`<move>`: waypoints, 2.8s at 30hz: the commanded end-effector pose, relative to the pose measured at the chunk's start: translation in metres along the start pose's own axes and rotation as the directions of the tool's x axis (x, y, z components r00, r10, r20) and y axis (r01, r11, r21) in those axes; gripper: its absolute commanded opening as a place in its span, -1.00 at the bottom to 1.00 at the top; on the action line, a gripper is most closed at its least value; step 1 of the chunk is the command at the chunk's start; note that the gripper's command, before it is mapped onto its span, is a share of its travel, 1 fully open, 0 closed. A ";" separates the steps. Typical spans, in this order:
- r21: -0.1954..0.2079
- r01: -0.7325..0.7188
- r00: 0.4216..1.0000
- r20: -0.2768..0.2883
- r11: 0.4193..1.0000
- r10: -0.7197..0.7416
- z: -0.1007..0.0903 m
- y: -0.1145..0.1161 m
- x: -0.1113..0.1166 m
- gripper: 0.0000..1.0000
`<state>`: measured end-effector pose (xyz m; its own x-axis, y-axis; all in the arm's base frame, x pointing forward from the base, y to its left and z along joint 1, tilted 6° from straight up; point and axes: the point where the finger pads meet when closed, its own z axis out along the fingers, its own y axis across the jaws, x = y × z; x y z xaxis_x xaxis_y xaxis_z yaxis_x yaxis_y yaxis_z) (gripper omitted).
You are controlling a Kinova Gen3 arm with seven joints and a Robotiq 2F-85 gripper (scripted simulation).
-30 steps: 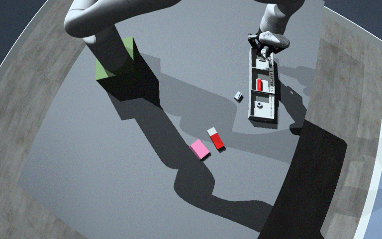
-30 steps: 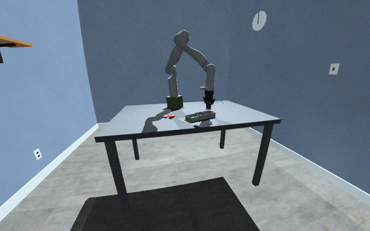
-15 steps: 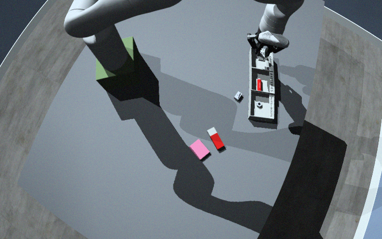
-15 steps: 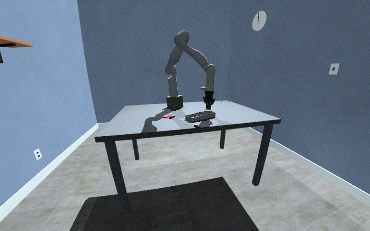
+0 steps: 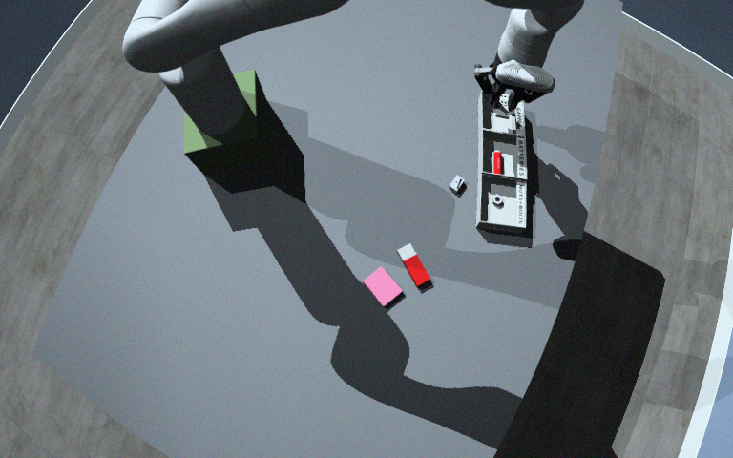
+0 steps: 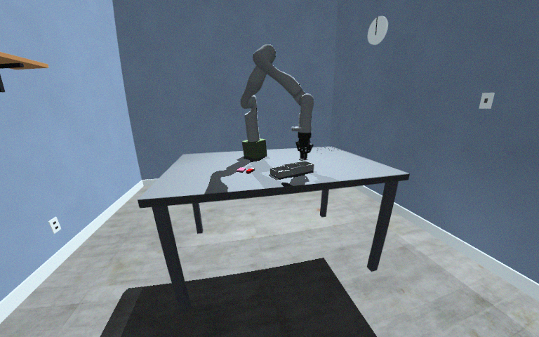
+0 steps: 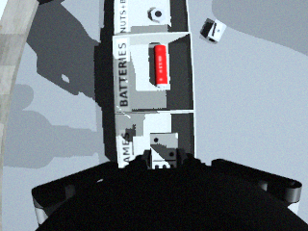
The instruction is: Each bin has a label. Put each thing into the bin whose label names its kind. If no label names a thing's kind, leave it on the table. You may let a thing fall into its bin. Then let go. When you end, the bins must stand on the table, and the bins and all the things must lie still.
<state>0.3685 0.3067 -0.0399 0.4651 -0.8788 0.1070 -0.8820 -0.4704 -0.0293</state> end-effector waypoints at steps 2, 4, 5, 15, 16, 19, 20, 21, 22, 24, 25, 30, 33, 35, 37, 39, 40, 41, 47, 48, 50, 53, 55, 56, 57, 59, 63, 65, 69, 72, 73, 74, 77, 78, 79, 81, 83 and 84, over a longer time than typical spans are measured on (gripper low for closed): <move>0.005 0.005 1.000 0.000 1.000 -0.005 0.003 -0.001 0.004 -0.58; 0.005 0.005 1.000 0.000 1.000 -0.005 0.003 -0.001 0.004 -0.58; 0.005 0.000 1.000 0.001 1.000 0.000 0.005 -0.001 0.003 -0.58; 0.009 -0.002 1.000 0.002 1.000 0.002 0.024 -0.003 0.001 -0.58; 0.009 -0.002 1.000 0.002 1.000 0.002 0.026 -0.003 0.001 -0.58; 0.010 -0.002 1.000 0.002 1.000 0.002 0.032 -0.004 0.001 -0.58; 0.010 -0.002 1.000 0.002 1.000 0.002 0.032 -0.004 0.001 -0.58; 0.010 -0.002 1.000 0.002 1.000 0.002 0.032 -0.004 0.001 -0.58; 0.009 0.000 1.000 0.002 1.000 0.000 0.034 -0.003 0.001 -0.58; 0.009 -0.002 1.000 0.002 1.000 0.002 0.038 -0.004 0.001 -0.58; 0.009 -0.002 1.000 0.002 1.000 0.002 0.040 -0.004 0.001 -0.58; 0.005 0.001 1.000 -0.001 1.000 -0.001 0.045 -0.001 0.001 -0.58; 0.004 0.001 1.000 0.000 1.000 -0.001 0.044 -0.001 0.000 -0.58; 0.003 0.002 1.000 0.000 1.000 -0.002 0.043 0.000 0.001 -0.58; 0.003 0.002 1.000 0.000 1.000 -0.002 0.043 0.000 0.001 -0.58; 0.003 0.002 1.000 0.000 1.000 -0.002 0.043 0.000 0.000 -0.58; 0.003 0.002 1.000 0.000 1.000 -0.002 0.043 -0.001 0.000 -0.58; 0.003 0.002 1.000 0.000 1.000 -0.002 0.043 -0.001 0.000 -0.58; 0.003 0.002 1.000 0.000 1.000 -0.002 0.043 -0.001 0.000 -0.36; 0.003 0.002 1.000 0.000 1.000 -0.002 0.043 -0.001 0.000 -0.36; 0.003 0.002 1.000 0.000 1.000 -0.002 0.043 -0.001 0.000 -0.36; 0.003 0.002 1.000 0.000 1.000 -0.002 0.043 -0.001 0.000 -0.36; 0.003 0.002 1.000 0.000 1.000 -0.002 0.043 -0.001 0.000 -0.36; 0.003 0.002 1.000 0.000 1.000 -0.002 0.043 -0.001 0.000 -0.36; 0.003 0.002 1.000 0.000 1.000 -0.002 0.043 -0.001 0.000 -0.36; 0.003 0.002 1.000 0.000 1.000 -0.002 0.043 -0.001 0.000 -0.36; 0.001 0.003 1.000 -0.001 1.000 -0.003 0.039 -0.001 -0.001 -0.36; 0.001 0.005 1.000 -0.001 1.000 -0.005 0.036 0.000 0.000 -0.36; -0.001 0.004 1.000 -0.001 1.000 -0.004 0.031 0.001 0.001 -0.36; -0.002 0.004 1.000 -0.002 1.000 -0.004 0.030 0.001 0.001 -0.36; -0.001 -0.001 1.000 0.001 1.000 0.001 0.029 0.001 0.000 -0.36; -0.003 0.004 1.000 -0.002 1.000 -0.004 0.027 0.002 0.001 -0.36; -0.003 0.005 1.000 -0.002 1.000 -0.005 0.023 0.002 0.001 -0.36; -0.003 0.005 1.000 -0.002 1.000 -0.005 0.022 0.002 0.001 -0.36; -0.003 0.005 1.000 -0.002 1.000 -0.005 0.021 0.002 0.001 -0.36; -0.003 0.005 1.000 -0.002 1.000 -0.005 0.018 0.002 0.001 -0.36; -0.003 0.005 1.000 -0.002 1.000 -0.005 0.015 0.002 0.001 -0.36; -0.003 0.005 1.000 -0.002 1.000 -0.005 0.014 0.002 0.001 -0.36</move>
<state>0.3691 0.3047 -0.0601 0.4684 -0.8768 0.1087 -0.8803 -0.4736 -0.0268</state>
